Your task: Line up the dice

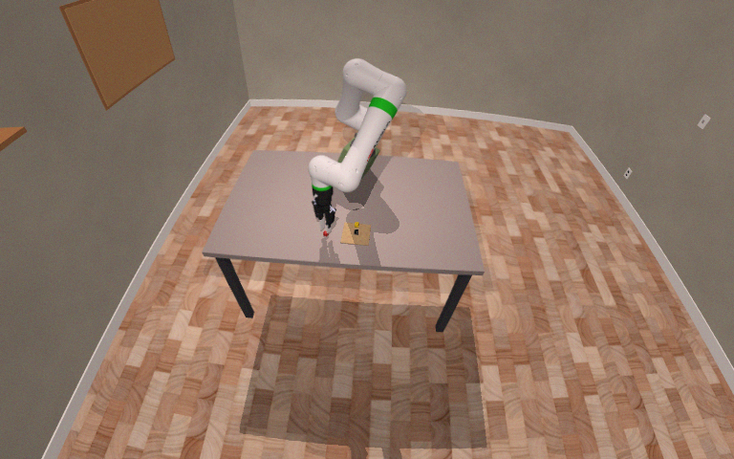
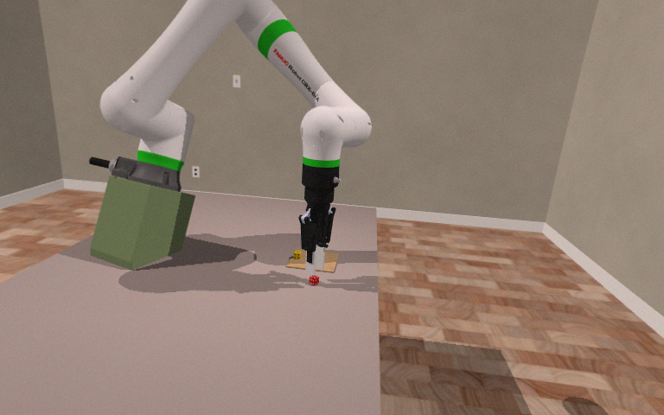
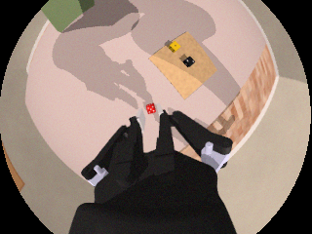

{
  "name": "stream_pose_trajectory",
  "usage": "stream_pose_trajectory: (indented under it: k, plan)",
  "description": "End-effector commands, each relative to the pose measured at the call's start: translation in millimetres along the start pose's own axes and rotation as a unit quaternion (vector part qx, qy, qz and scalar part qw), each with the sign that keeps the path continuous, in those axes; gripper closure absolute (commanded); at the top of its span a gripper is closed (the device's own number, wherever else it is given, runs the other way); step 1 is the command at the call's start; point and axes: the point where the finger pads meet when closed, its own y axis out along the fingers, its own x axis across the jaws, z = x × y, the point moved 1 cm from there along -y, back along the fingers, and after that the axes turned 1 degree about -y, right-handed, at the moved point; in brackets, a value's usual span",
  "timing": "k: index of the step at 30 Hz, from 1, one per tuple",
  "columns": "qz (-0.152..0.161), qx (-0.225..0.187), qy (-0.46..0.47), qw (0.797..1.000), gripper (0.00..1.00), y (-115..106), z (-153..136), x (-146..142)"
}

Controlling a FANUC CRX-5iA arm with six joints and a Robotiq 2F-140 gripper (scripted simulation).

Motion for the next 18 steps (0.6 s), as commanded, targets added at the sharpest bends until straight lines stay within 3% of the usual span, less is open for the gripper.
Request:
stream_pose_trajectory:
  k: [1,18]
  plan:
    - [0.000,0.000,0.000,1.000,0.79,2.9,-0.3,0.0]
    - [0.000,0.000,0.000,1.000,0.79,8.9,-0.3,0.1]
